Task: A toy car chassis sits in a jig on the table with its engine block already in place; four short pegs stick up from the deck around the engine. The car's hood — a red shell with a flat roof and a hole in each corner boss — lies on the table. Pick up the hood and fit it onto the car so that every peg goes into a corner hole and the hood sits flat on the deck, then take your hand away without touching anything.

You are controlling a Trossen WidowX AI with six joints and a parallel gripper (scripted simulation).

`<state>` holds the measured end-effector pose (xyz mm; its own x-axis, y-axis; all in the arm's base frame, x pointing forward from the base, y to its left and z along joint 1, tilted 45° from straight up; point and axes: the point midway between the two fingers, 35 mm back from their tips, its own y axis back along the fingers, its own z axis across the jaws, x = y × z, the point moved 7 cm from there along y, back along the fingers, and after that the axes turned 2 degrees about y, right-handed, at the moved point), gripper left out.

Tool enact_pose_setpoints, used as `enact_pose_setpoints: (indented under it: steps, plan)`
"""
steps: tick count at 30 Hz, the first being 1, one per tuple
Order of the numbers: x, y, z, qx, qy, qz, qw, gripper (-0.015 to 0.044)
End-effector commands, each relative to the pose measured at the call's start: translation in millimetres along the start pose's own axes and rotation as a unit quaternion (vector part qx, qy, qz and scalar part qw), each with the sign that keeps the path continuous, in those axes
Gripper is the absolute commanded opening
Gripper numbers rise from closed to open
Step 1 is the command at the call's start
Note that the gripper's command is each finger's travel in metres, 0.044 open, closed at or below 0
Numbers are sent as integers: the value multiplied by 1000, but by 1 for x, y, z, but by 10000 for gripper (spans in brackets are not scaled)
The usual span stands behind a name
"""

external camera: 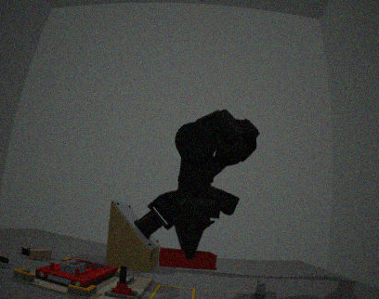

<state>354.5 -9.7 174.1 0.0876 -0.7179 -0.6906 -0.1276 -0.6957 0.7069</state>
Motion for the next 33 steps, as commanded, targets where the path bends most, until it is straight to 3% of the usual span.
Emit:
enact_pose_setpoints:
  steps: [1, 33]
  plan:
    - [1, 0, 0, 0, 35, 2, 999, 0]
    - [3, 1, 0, -1, 308, 3, 952, 0]
